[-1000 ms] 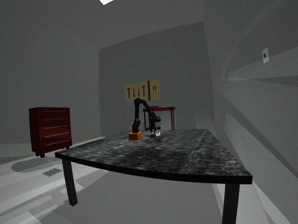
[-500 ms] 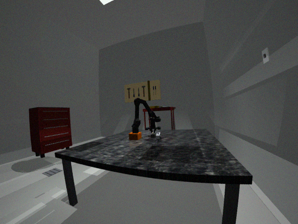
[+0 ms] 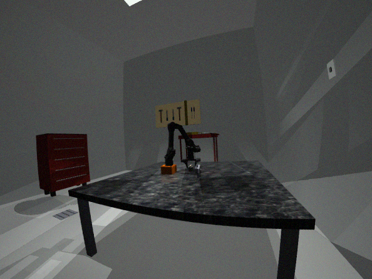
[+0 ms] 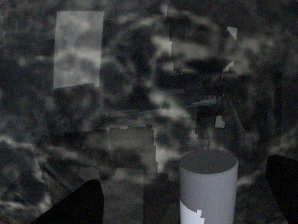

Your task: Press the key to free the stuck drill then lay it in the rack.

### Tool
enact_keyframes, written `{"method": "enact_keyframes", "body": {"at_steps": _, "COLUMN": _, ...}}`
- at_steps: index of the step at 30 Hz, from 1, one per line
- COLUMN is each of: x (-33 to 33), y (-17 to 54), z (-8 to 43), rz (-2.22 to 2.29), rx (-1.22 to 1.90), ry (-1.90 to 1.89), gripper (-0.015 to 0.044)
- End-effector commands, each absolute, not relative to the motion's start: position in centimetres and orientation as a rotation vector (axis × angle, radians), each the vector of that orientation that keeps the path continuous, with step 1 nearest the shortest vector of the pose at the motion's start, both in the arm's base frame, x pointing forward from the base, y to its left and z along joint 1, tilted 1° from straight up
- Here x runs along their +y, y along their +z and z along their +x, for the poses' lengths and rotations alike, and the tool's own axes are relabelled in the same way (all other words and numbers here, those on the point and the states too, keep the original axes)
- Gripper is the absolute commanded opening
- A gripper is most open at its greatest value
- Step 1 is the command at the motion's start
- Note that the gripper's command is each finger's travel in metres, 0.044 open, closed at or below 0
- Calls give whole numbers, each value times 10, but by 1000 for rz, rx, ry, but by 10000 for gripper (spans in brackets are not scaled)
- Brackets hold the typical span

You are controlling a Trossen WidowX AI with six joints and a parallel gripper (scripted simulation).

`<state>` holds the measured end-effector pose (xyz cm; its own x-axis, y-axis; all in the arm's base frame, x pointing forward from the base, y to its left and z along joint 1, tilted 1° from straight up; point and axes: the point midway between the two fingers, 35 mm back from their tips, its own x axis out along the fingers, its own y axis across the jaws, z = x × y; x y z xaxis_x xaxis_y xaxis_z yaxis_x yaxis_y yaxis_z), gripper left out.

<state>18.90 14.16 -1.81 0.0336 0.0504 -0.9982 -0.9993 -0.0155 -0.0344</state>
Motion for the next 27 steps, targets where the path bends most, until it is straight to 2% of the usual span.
{"method": "enact_keyframes", "body": {"at_steps": 1, "x": 141, "y": -18, "z": 189, "rz": -1201, "rx": 1140, "ry": 1220, "gripper": 440}}
{"method": "enact_keyframes", "body": {"at_steps": 20, "x": 140, "y": 60, "z": 187, "rz": -1216, "rx": 1155, "ry": 1211, "gripper": 440}}
{"method": "enact_keyframes", "body": {"at_steps": 23, "x": 143, "y": 54, "z": 186, "rz": -1224, "rx": 1144, "ry": 1237, "gripper": 440}}
{"method": "enact_keyframes", "body": {"at_steps": 27, "x": 193, "y": 78, "z": 180, "rz": -1388, "rx": 853, "ry": 1558, "gripper": 440}}
